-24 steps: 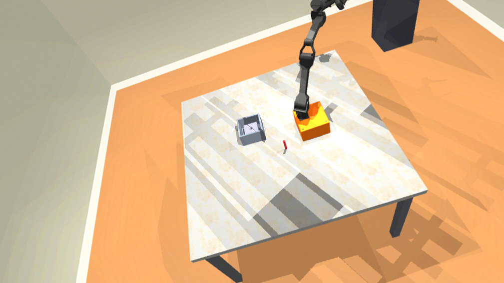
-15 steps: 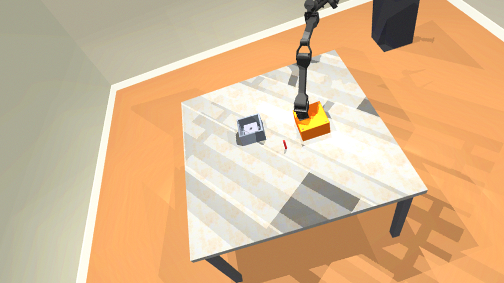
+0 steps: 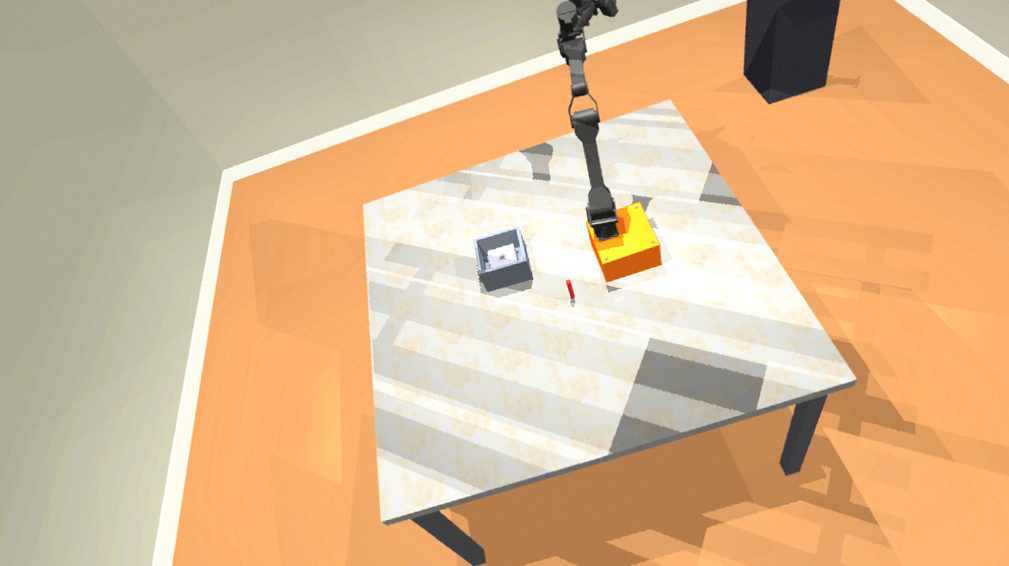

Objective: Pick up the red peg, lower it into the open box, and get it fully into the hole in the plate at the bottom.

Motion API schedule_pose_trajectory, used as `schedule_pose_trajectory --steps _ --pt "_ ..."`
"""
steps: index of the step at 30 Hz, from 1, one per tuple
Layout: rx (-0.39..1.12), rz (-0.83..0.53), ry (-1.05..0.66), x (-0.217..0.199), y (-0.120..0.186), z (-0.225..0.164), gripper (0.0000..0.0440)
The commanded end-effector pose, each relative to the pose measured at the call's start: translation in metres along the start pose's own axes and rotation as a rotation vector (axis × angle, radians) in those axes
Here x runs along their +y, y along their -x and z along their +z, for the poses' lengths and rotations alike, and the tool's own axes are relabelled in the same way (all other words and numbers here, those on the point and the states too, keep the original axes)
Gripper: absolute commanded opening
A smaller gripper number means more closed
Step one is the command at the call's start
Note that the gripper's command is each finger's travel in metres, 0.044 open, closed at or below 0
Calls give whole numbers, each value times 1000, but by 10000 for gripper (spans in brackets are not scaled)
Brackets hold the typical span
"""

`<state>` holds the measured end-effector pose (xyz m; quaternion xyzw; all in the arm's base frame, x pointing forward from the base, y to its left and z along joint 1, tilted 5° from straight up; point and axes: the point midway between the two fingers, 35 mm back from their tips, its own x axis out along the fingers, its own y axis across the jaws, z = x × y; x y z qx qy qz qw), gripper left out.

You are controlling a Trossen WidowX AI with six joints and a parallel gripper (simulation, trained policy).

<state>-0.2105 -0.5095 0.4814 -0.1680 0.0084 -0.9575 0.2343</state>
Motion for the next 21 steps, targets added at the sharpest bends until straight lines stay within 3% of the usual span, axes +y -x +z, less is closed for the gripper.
schedule_pose_trajectory --steps 1,11,21 --pt "33 125 16 37 34 4 440" --pt "116 461 56 120 145 13 440" --pt "195 797 81 166 278 23 440"
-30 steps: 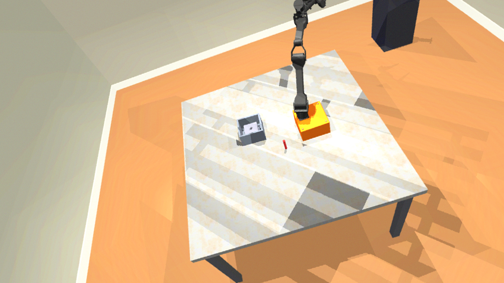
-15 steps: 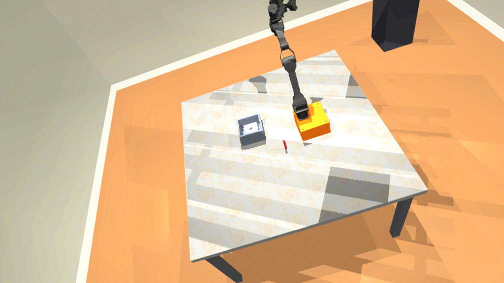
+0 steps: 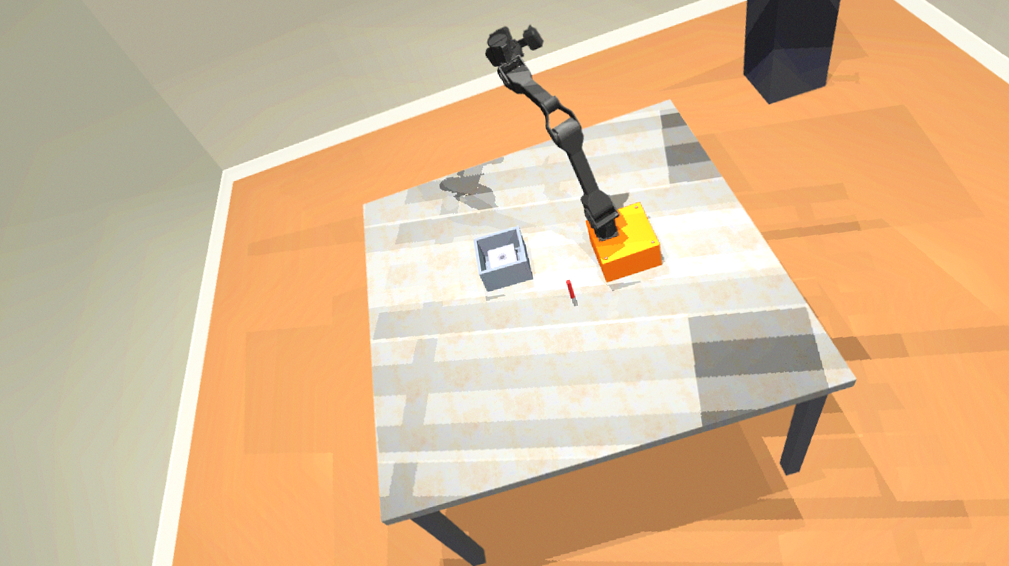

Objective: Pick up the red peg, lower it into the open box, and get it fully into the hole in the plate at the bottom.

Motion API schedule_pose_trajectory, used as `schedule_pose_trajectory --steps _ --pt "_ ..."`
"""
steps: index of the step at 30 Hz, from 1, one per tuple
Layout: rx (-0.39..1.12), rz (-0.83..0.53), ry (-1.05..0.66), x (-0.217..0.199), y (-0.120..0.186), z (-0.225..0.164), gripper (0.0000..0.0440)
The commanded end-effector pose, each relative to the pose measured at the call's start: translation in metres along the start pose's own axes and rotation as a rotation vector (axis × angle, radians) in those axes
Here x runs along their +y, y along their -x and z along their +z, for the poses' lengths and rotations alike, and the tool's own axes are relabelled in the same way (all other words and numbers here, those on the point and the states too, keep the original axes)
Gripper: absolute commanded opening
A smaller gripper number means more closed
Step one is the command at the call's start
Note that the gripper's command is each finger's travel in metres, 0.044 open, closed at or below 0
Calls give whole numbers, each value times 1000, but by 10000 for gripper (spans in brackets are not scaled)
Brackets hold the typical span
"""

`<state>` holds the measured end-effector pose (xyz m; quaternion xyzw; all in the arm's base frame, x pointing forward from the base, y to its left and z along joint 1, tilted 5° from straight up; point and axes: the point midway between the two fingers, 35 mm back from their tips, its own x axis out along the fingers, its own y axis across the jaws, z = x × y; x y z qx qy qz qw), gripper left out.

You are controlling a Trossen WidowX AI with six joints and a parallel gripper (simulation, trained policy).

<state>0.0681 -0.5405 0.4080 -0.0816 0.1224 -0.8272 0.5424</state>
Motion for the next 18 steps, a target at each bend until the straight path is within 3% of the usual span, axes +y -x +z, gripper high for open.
schedule_pose_trajectory --steps 1,10,18 --pt "26 125 6 40 33 -1 440" --pt "101 425 22 124 133 -9 440" --pt "192 681 37 170 243 -25 440"
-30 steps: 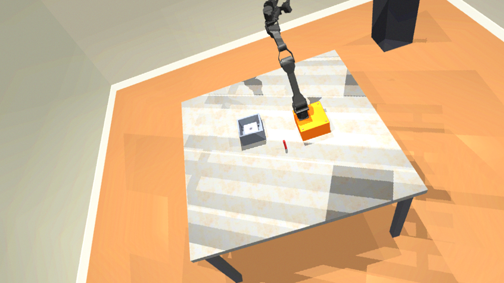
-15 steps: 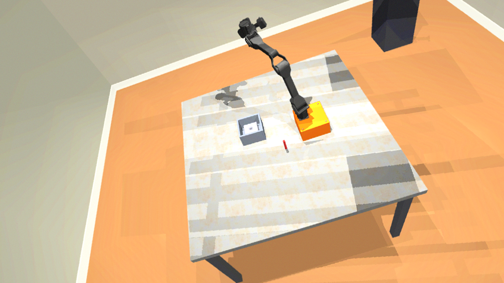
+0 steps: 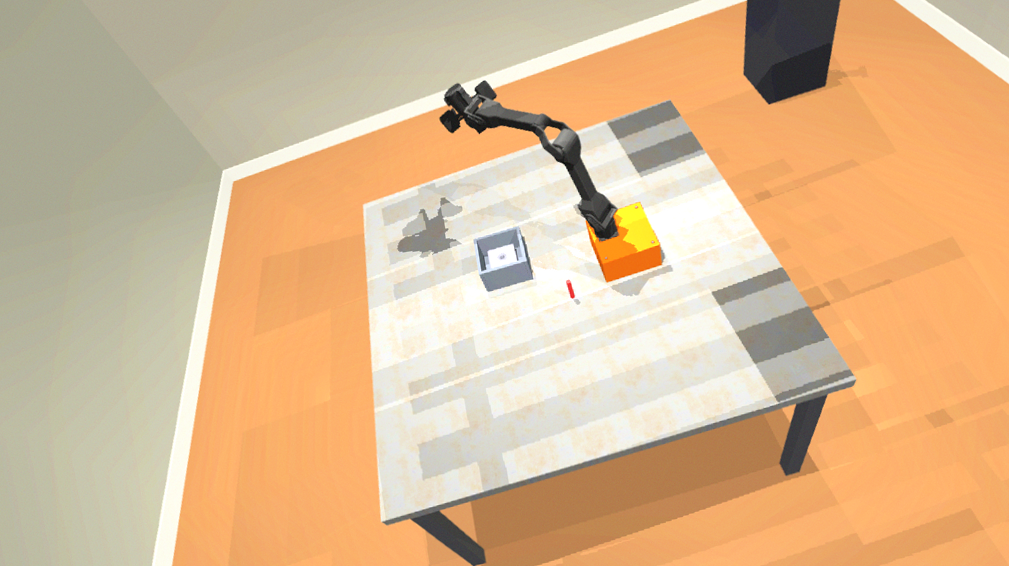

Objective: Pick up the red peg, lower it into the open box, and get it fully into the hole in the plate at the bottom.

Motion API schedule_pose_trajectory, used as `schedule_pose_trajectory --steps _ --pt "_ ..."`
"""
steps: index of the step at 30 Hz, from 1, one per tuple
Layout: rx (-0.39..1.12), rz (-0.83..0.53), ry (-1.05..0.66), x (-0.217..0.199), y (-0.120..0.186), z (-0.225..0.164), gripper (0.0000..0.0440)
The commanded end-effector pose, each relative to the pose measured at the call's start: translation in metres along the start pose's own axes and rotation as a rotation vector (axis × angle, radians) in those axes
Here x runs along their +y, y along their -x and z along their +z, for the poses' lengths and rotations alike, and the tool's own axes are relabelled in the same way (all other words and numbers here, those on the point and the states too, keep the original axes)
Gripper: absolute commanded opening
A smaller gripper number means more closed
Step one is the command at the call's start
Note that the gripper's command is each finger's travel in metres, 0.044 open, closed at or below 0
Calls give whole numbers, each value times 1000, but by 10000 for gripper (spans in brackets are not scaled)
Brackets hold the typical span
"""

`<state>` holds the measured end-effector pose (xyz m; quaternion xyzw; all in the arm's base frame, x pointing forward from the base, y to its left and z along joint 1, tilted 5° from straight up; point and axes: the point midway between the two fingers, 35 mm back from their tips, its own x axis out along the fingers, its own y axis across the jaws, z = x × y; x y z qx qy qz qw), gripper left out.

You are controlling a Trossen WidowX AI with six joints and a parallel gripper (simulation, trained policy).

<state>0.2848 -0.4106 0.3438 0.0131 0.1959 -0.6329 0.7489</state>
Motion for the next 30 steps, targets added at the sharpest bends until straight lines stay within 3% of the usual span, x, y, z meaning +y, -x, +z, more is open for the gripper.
schedule_pose_trajectory --steps 1,8,15,30 --pt "48 114 1 40 33 -15 440" --pt "160 300 8 102 104 -54 440" --pt "293 441 22 138 178 -100 440" --pt "586 579 92 140 315 -207 440"
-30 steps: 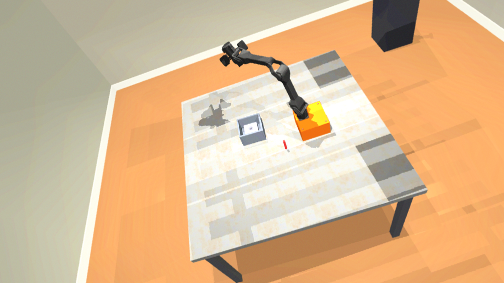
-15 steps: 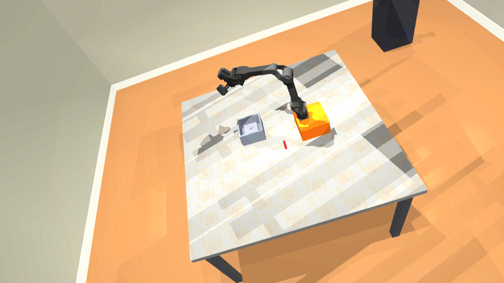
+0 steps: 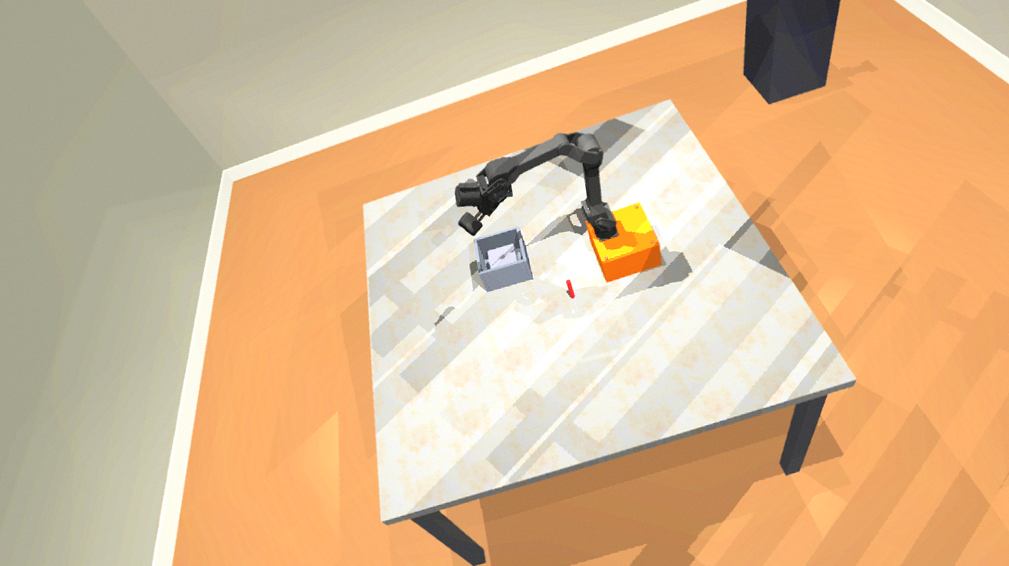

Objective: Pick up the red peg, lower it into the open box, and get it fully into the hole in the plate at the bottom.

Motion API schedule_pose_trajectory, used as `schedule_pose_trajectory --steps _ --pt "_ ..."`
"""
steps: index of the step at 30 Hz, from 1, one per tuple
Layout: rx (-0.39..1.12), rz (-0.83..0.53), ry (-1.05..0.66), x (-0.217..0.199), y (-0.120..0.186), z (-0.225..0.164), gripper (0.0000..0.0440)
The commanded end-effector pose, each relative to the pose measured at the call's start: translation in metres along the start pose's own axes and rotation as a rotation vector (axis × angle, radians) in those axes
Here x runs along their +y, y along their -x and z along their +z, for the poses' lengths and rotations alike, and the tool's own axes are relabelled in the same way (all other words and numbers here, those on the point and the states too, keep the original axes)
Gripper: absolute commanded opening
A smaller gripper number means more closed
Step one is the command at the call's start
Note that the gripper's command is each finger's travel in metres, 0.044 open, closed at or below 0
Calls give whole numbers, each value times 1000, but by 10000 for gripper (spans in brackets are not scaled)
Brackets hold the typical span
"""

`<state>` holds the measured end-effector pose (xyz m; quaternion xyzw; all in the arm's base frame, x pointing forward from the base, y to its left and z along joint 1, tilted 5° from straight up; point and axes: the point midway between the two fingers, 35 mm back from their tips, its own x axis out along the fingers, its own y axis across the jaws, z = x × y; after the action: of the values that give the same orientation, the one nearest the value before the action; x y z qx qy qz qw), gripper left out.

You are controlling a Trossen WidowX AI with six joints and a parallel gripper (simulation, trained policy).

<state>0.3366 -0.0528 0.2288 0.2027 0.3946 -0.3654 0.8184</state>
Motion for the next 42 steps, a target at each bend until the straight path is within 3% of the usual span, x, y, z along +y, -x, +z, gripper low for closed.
schedule_pose_trajectory --steps 1,21,33,42 --pt "75 8 4 5 10 -37 440" --pt "377 -124 35 -15 33 -201 440" --pt "452 -225 6 -26 7 -260 440" --pt "475 -209 -21 -22 -24 -295 440"
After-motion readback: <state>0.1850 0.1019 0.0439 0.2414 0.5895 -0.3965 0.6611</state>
